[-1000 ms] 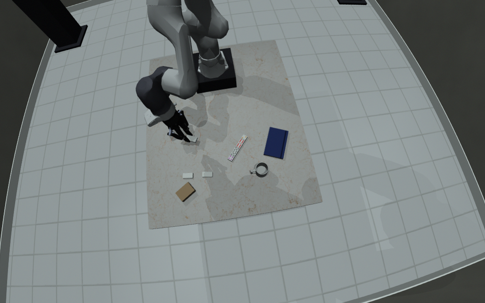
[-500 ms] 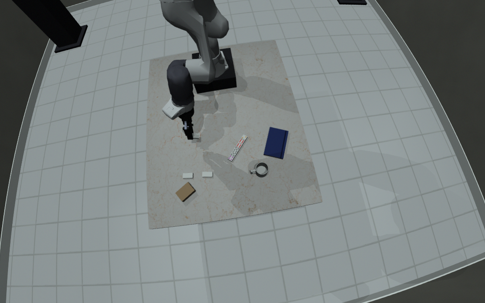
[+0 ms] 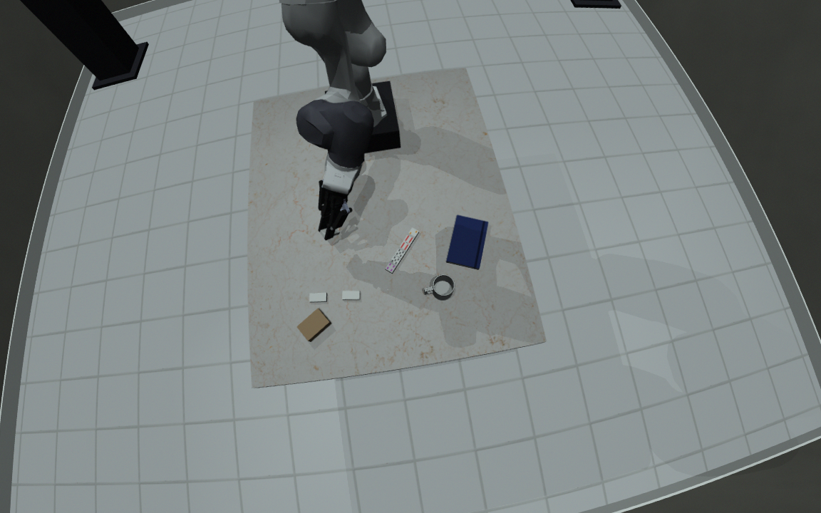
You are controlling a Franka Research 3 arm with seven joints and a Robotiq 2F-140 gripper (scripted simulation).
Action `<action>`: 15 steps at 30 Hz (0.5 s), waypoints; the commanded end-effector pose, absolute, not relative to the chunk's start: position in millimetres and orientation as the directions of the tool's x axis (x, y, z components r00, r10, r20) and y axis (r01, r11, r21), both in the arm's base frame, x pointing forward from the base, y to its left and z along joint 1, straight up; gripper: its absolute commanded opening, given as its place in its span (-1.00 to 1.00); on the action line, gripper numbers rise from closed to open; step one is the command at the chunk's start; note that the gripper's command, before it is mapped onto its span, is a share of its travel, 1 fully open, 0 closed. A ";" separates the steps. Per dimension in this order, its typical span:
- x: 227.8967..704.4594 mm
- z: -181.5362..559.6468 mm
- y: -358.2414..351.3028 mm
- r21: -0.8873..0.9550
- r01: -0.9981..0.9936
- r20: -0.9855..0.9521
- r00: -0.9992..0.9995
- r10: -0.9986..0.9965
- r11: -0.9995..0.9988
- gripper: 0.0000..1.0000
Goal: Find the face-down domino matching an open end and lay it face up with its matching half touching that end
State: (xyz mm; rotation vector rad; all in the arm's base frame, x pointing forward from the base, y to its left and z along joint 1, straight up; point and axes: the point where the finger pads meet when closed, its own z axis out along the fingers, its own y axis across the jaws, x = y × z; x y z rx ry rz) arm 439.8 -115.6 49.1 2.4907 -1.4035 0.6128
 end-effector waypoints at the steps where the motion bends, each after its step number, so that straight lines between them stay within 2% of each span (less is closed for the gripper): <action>1: 434.2 45.7 -117.0 -0.054 -0.839 0.681 0.366 -0.634 -0.542 -0.54; 8: 433.1 44.8 -112.2 0.086 -0.710 0.794 0.473 -0.382 -0.699 -0.54; 15: 433.0 44.8 -111.3 0.152 -0.649 0.865 0.453 -0.217 -0.746 -0.54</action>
